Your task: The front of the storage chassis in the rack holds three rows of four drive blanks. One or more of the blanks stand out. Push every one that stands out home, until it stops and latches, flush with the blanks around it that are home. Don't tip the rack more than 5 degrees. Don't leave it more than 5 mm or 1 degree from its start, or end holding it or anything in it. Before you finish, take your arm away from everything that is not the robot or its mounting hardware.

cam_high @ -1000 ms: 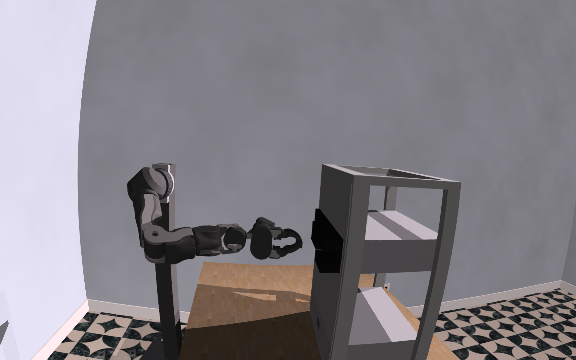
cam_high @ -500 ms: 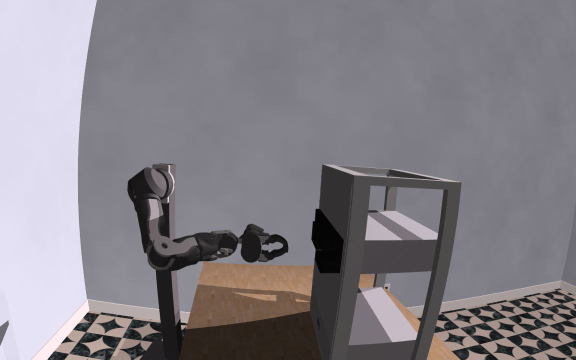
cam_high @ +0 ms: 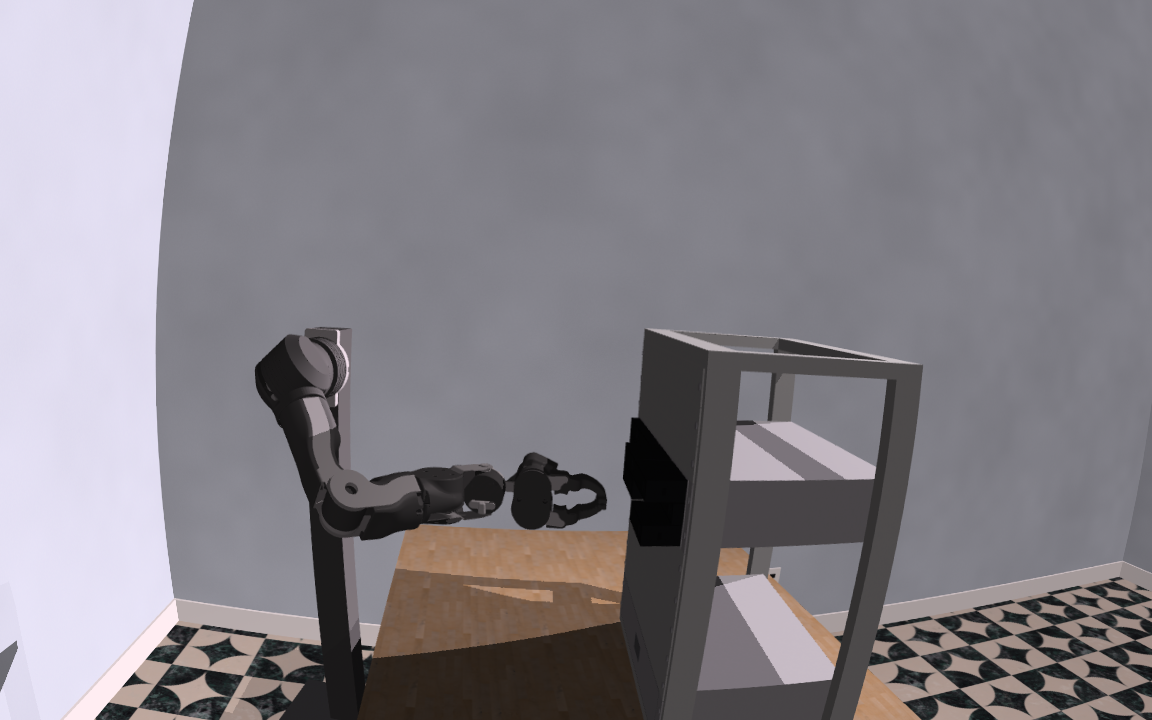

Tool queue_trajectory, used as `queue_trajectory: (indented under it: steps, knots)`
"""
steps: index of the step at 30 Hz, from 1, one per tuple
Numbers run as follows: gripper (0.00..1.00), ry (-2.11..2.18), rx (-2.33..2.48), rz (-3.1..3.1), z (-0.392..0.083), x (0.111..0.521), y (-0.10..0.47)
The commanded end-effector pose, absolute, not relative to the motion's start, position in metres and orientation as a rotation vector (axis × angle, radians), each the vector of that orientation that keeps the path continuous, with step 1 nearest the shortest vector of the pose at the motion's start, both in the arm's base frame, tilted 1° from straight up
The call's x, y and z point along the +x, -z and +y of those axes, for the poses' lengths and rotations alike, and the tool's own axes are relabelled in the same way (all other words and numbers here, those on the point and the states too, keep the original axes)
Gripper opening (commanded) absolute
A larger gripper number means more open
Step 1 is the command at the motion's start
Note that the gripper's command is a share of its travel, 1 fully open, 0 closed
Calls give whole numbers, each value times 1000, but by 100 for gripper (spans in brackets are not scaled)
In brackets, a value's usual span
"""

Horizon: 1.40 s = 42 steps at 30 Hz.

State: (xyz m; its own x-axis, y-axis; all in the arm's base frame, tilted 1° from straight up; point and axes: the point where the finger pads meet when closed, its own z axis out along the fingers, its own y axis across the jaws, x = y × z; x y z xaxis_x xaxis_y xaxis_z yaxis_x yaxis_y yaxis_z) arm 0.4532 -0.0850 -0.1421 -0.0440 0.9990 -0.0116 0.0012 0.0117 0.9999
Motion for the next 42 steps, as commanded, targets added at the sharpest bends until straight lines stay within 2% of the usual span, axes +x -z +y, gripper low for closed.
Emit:
queue_trajectory:
  steps: [1, 6, 42]
  knots:
    - [0, -1254, 1171, 1257, -82, 460, 141]
    - [0, -1254, 1172, 1257, -81, 474, 141]
    - [0, -1259, 1169, 1255, -82, 475, 136]
